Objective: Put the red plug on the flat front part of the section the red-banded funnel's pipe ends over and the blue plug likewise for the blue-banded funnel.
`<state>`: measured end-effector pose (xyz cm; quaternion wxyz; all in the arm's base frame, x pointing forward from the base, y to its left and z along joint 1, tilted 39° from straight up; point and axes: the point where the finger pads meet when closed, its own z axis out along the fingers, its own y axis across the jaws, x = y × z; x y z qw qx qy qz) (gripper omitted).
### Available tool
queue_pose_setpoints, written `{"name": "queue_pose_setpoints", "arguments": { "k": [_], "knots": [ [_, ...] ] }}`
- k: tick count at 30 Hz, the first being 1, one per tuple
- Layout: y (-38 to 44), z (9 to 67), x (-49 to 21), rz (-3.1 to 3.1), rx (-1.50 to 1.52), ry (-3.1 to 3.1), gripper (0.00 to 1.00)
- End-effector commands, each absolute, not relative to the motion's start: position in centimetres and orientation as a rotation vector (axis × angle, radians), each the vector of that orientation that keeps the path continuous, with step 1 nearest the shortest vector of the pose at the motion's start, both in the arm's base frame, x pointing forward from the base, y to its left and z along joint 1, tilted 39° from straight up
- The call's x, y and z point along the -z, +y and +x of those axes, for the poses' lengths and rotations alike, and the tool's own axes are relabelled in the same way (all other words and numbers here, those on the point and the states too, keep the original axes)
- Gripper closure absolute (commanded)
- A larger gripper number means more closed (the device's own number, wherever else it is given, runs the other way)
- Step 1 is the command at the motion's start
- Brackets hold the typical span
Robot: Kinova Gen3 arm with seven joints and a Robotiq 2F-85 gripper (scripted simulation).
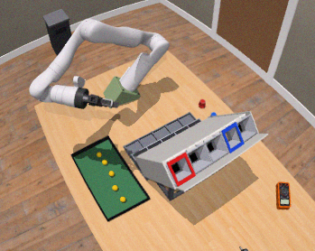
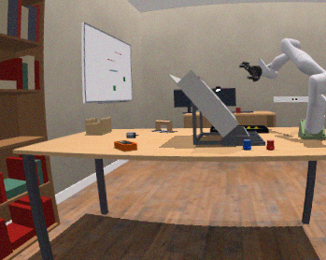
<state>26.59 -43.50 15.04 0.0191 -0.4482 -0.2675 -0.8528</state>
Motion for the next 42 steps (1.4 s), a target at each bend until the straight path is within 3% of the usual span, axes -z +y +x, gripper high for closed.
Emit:
{"name": "queue_pose_setpoints", "arguments": {
  "k": [1,17,18,42],
  "knots": [
    [-43.6,26.6,-15.1,-1.392,2.648,-0.833,0.00],
    [-43.6,26.6,-15.1,-1.392,2.648,-0.833,0.00],
    [-37.3,28.8,-17.4,-1.392,2.648,-0.833,0.00],
    [-22.4,34.2,-22.9,-1.335,2.625,-0.857,0.00]
  ]
}}
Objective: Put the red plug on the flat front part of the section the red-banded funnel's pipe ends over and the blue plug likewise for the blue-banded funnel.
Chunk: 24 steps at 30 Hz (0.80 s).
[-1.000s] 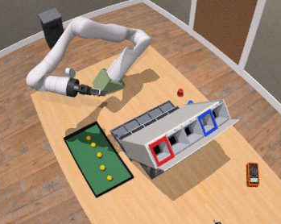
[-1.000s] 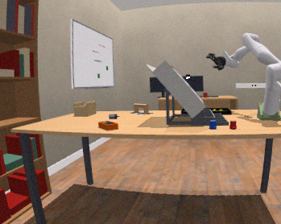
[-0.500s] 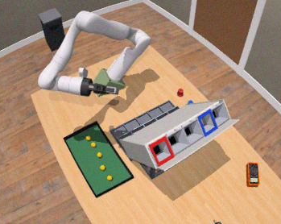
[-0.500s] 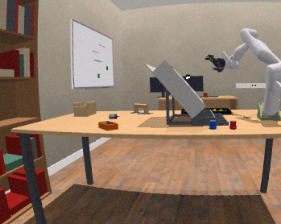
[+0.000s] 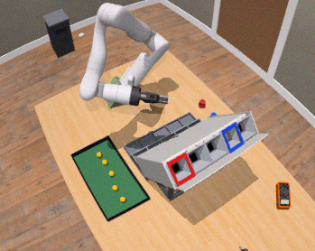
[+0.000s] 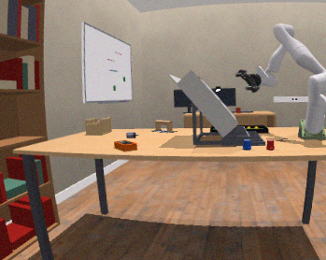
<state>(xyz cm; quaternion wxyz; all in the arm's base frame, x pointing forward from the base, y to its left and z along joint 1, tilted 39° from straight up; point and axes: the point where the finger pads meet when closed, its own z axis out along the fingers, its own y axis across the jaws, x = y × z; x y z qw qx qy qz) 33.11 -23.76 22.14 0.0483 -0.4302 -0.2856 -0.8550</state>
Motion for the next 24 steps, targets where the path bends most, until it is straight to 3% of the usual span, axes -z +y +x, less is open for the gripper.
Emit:
{"name": "queue_pose_setpoints", "arguments": {
  "k": [1,9,10,24],
  "knots": [
    [-22.45,34.21,-22.89,-1.335,2.625,-0.857,0.00],
    [-22.45,34.21,-22.89,-1.335,2.625,-0.857,0.00],
    [-22.47,34.20,-22.86,-1.248,2.542,-1.268,0.00],
    [-22.47,34.20,-22.86,-1.161,2.439,-1.582,0.00]
  ]
}}
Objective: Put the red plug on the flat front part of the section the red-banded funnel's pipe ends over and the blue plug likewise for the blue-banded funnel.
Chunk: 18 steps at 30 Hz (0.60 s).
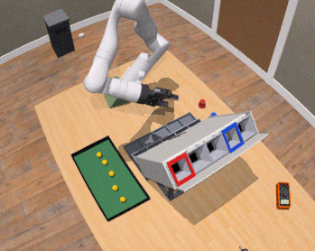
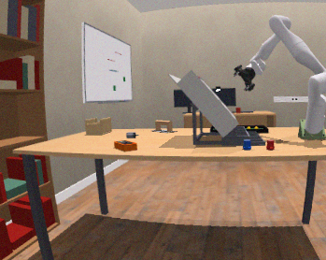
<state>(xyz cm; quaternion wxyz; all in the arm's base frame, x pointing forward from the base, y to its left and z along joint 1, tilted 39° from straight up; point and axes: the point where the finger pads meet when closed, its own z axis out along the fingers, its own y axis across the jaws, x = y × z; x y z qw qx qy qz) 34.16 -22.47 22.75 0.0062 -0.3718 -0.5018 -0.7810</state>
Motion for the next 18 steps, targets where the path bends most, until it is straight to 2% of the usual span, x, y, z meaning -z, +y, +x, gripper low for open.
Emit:
{"name": "queue_pose_setpoints", "arguments": {
  "k": [1,2,3,9,18],
  "knots": [
    [-22.47,34.20,-22.86,-1.161,2.439,-1.582,0.00],
    [-22.47,34.20,-22.86,-1.161,2.439,-1.582,0.00],
    [-22.51,34.15,-22.80,-1.029,2.268,-1.956,0.00],
    [-22.51,34.15,-22.80,-0.910,2.099,-2.229,0.00],
    [-22.51,34.15,-22.80,-0.910,2.099,-2.229,0.00]
  ]
}}
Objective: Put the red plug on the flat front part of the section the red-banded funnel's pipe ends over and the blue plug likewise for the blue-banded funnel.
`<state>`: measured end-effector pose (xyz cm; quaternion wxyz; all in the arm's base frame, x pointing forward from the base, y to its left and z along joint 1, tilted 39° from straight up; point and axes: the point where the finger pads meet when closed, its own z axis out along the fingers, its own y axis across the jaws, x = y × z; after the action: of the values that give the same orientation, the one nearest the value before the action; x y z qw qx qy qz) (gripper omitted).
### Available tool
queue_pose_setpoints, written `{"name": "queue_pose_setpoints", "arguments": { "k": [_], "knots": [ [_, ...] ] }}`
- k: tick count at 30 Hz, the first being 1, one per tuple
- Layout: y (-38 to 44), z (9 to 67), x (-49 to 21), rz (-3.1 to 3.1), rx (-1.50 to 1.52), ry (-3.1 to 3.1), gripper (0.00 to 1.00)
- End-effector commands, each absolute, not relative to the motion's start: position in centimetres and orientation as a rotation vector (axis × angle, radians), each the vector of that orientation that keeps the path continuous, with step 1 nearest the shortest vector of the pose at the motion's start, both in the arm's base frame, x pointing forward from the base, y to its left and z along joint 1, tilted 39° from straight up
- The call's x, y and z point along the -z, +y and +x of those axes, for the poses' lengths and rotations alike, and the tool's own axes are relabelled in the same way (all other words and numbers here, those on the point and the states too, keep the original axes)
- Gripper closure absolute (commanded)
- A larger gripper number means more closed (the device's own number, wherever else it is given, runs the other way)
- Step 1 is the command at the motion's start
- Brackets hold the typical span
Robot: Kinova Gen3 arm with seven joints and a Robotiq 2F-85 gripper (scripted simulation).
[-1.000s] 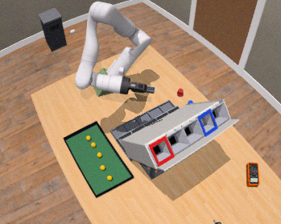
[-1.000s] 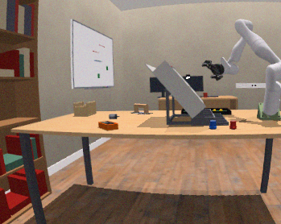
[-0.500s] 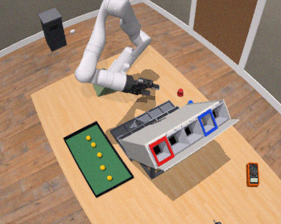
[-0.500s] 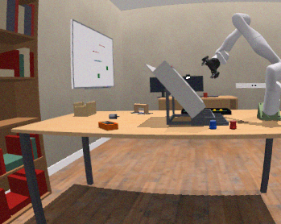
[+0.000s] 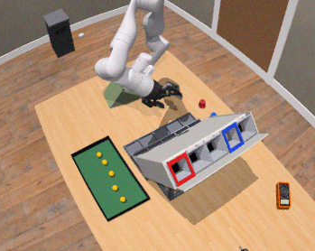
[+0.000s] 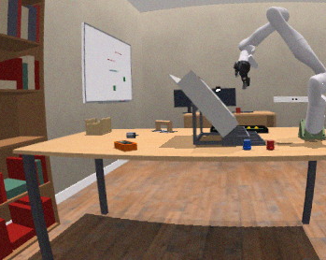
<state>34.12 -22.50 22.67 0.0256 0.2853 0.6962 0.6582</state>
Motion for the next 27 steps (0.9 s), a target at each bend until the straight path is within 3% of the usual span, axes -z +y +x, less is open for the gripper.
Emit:
{"name": "queue_pose_setpoints", "arguments": {
  "k": [1,2,8,18,19,27],
  "knots": [
    [-22.51,34.15,-22.80,0.880,-2.030,2.155,0.00],
    [-22.56,34.10,-22.70,0.698,-1.743,2.408,0.00],
    [-22.56,34.10,-22.70,0.548,-1.499,2.573,0.00],
    [-22.56,34.10,-22.70,0.548,-1.499,2.573,0.00],
    [-22.61,34.07,-22.58,0.352,-1.171,2.737,0.00],
    [-22.61,34.07,-22.58,0.233,-0.968,2.810,0.00]
  ]
}}
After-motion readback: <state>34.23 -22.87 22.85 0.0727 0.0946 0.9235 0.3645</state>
